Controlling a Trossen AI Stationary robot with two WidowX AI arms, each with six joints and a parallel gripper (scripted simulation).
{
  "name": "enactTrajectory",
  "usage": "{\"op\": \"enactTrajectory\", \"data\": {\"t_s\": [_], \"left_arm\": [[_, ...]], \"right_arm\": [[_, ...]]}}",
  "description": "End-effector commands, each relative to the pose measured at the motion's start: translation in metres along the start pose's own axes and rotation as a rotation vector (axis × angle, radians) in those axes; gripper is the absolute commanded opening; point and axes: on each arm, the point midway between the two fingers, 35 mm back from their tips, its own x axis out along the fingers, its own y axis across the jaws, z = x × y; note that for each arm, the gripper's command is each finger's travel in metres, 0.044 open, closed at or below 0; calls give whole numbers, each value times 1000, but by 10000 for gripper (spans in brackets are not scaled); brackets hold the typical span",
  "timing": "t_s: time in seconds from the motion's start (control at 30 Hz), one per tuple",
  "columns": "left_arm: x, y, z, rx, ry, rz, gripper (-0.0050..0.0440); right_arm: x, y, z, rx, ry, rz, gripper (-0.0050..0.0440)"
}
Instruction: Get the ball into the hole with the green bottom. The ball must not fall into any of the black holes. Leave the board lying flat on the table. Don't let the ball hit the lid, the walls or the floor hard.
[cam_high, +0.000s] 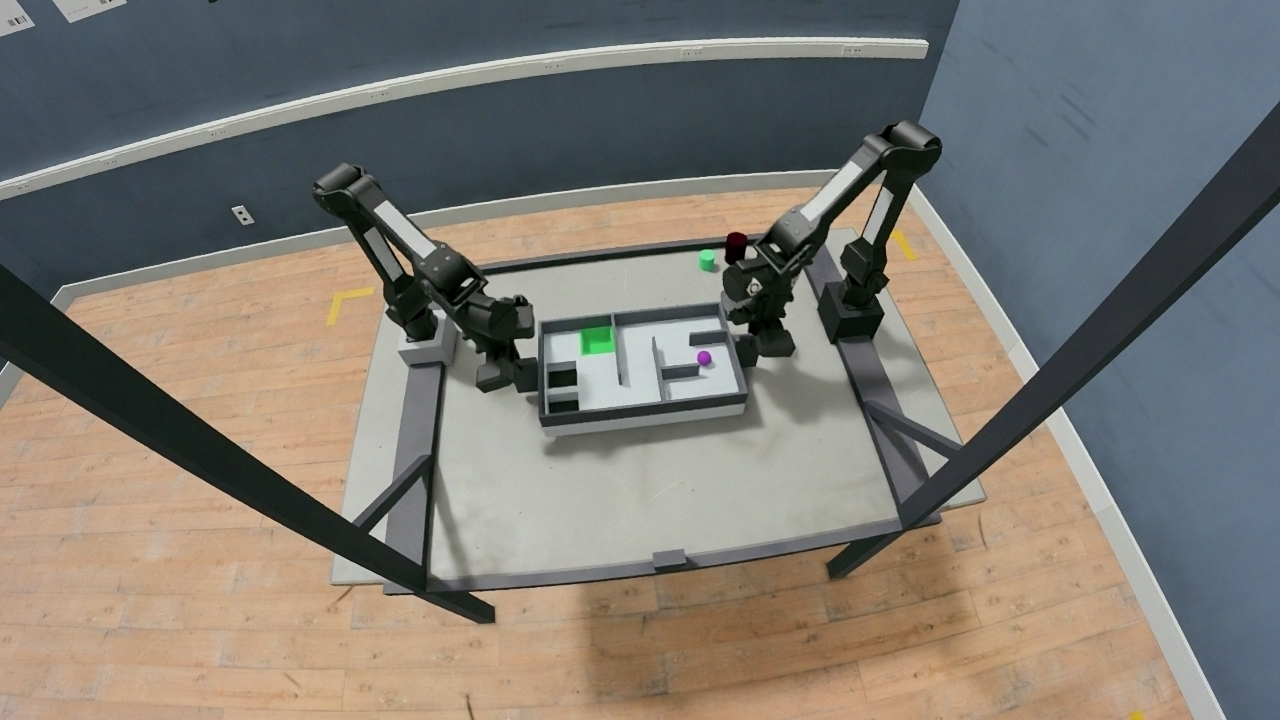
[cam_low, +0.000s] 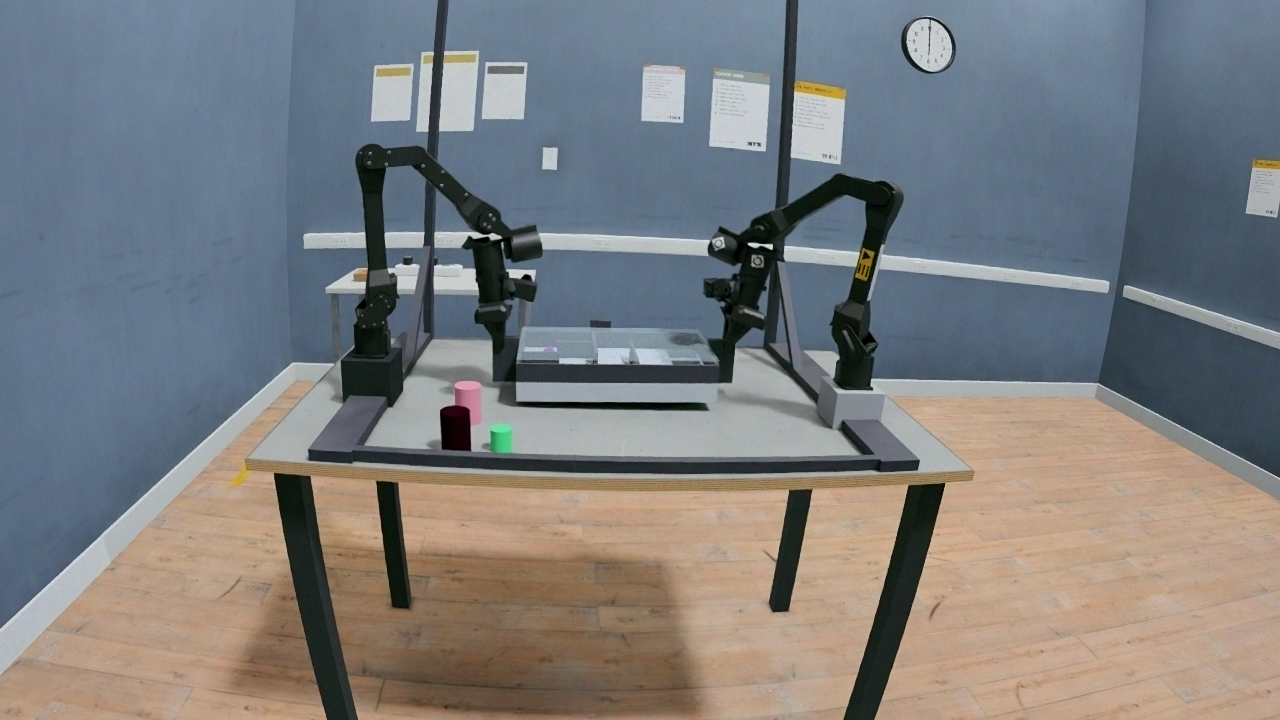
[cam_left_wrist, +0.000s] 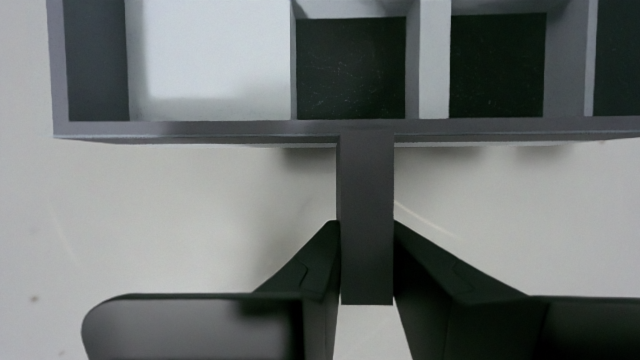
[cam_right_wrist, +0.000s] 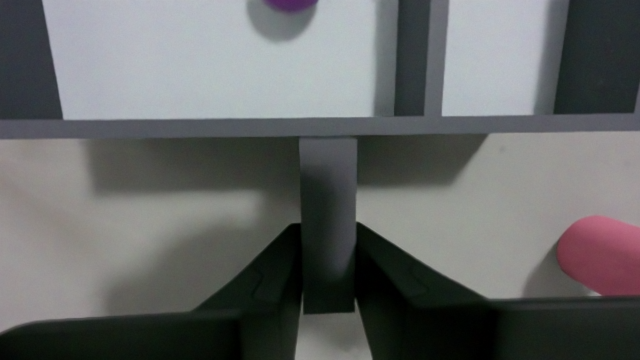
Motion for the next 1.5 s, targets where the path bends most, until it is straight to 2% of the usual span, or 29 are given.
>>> {"op": "enactTrajectory", "data": {"t_s": [0.0,0.17,0.23,0.37,0.47,0.5,0.57,0.67,0.7,0.73,0.8,0.93,0.97,1.0,1.1,1.27,1.47], "left_arm": [[-14,-8,13,3,-4,8,-50],[0,-4,0,15,-24,51,-50],[2,-2,-2,8,-50,22,-50],[-2,-5,2,6,-57,18,-50],[8,-1,-7,0,-86,-1,-50],[8,-4,-5,3,-91,14,-50],[5,-3,-2,-2,-77,-23,-50],[1,-7,4,-1,-92,-22,-50],[5,-1,-3,-1,-68,-22,-50],[-6,-5,7,-7,-65,-46,-50],[-6,-6,9,0,-42,-17,-50],[-5,-4,6,-4,-48,-30,-50],[-9,-5,10,-6,-22,-35,-50],[-11,-7,13,0,-15,-7,-50],[-14,-9,14,6,1,14,-50],[-2,-4,1,12,-13,44,-50],[-3,-5,3,8,-42,23,-50]], "right_arm": [[-2,5,4,-5,-69,-20,-50],[-10,8,13,-11,-26,-49,-50],[-14,6,14,-6,-6,-18,-50],[-12,5,12,-7,-1,-28,-50],[-21,4,19,-1,31,6,-50],[-22,5,19,-7,32,-18,-50],[-21,3,14,0,14,21,-50],[-21,3,14,-2,9,7,-50],[-18,2,12,1,14,21,-50],[-13,1,8,2,-5,29,-50],[-11,2,7,-2,-23,1,-50],[-13,4,10,-3,-24,19,-50],[-6,2,5,-3,-38,27,-50],[-5,3,4,-5,-52,-9,-50],[-1,5,4,-7,-73,-25,-50],[-8,7,11,-10,-36,-42,-50],[-11,6,11,-6,-18,-28,-50]]}}
